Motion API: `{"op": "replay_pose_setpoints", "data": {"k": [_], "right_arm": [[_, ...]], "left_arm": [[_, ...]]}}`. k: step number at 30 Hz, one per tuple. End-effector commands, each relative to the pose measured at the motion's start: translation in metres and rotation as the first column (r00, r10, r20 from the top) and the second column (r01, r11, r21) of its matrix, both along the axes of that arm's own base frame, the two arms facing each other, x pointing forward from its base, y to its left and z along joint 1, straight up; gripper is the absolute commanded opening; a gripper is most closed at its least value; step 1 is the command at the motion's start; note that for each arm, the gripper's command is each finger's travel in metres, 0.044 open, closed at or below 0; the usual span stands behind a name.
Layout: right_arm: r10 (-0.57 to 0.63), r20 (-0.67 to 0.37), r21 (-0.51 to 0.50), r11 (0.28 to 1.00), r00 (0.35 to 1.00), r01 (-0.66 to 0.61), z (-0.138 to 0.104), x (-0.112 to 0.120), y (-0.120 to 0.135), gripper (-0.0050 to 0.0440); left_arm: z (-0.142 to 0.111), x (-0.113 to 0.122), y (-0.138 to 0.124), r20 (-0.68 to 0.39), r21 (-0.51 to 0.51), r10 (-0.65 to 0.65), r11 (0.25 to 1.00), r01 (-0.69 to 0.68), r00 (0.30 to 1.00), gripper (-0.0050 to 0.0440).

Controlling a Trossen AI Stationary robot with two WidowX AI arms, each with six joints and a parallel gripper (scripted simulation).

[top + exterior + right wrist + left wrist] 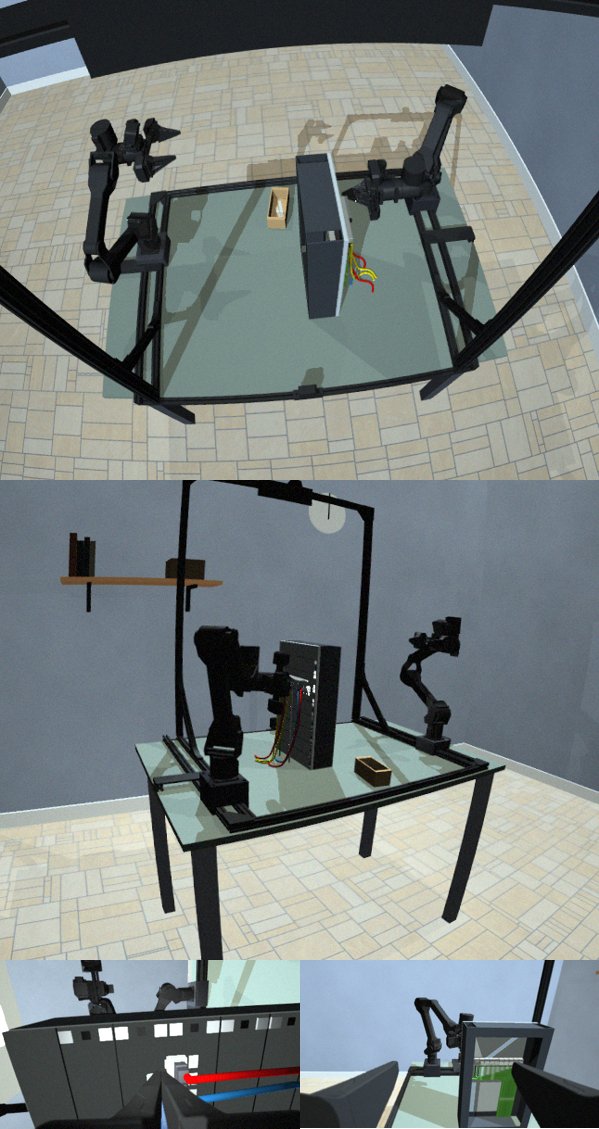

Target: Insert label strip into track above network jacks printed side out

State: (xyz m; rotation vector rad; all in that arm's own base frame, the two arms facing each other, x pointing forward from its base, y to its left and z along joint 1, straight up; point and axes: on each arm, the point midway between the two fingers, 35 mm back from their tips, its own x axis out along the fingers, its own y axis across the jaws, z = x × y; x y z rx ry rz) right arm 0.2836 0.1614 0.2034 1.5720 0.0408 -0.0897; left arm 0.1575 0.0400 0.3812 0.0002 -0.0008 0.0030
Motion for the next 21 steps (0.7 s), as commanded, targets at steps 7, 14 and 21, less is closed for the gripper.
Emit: {"op": "replay_pose_setpoints", "data": {"k": [7,14,21], "right_arm": [[0.029,0.007,0.011,1.000,1.000,-0.030,0.006,0.000,-0.001,-0.0050],[0.027,0.004,0.007,1.000,1.000,-0.027,0.004,-0.001,-0.005,-0.0050],[0.025,0.005,0.009,1.000,1.000,-0.025,0.004,-0.004,-0.005,-0.0050]], "left_arm": [[0.002,0.000,-0.001,0.000,0.006,-0.003,1.000,0.003,1.000,0.0440],[0.002,0.000,-0.001,0.000,0.006,-0.003,1.000,0.003,1.000,0.0440],[0.002,0.000,-0.001,0.000,0.006,-0.003,1.000,0.003,1.000,0.0440]]}}
